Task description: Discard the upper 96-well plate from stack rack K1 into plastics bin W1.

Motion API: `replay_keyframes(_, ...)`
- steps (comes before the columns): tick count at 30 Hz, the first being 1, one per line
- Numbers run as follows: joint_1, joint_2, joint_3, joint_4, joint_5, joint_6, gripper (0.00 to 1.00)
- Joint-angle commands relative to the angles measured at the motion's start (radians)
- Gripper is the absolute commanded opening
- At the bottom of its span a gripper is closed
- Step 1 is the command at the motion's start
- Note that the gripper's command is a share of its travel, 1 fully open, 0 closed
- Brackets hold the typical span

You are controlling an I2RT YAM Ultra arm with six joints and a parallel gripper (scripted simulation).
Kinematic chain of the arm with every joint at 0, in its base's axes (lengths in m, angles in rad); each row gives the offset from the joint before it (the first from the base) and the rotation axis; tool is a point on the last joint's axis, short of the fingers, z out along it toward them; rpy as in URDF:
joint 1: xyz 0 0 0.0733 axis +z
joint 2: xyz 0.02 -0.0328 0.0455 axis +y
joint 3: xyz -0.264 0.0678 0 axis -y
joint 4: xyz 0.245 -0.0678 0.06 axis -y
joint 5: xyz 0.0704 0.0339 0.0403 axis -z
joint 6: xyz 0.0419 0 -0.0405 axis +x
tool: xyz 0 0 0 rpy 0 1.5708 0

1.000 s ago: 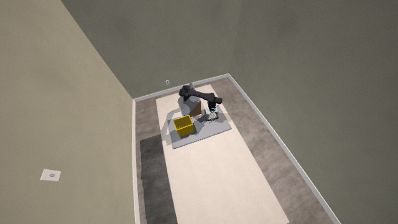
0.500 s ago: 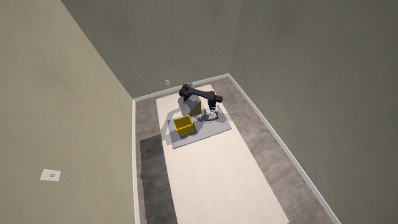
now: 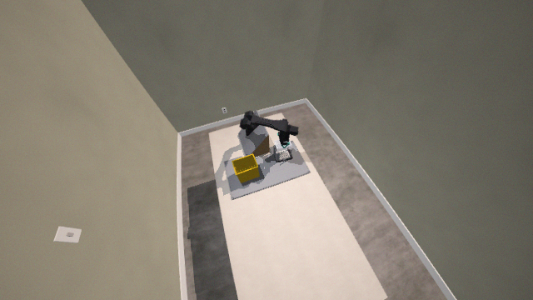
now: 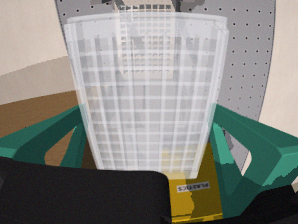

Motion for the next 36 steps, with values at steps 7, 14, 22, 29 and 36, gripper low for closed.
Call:
replay_keyframes(7, 0.037, -0.004, 0.055, -0.061, -0.017, 0.018, 0.00)
replay_keyframes(14, 0.042, -0.002, 0.072, -0.078, -0.020, 0.023, 0.00)
replay_keyframes(22, 0.042, -0.002, 0.072, -0.078, -0.020, 0.023, 0.00)
replay_keyframes(29, 0.042, -0.002, 0.072, -0.078, -0.020, 0.023, 0.00)
replay_keyframes(36, 0.042, -0.002, 0.072, -0.078, -0.020, 0.023, 0.00)
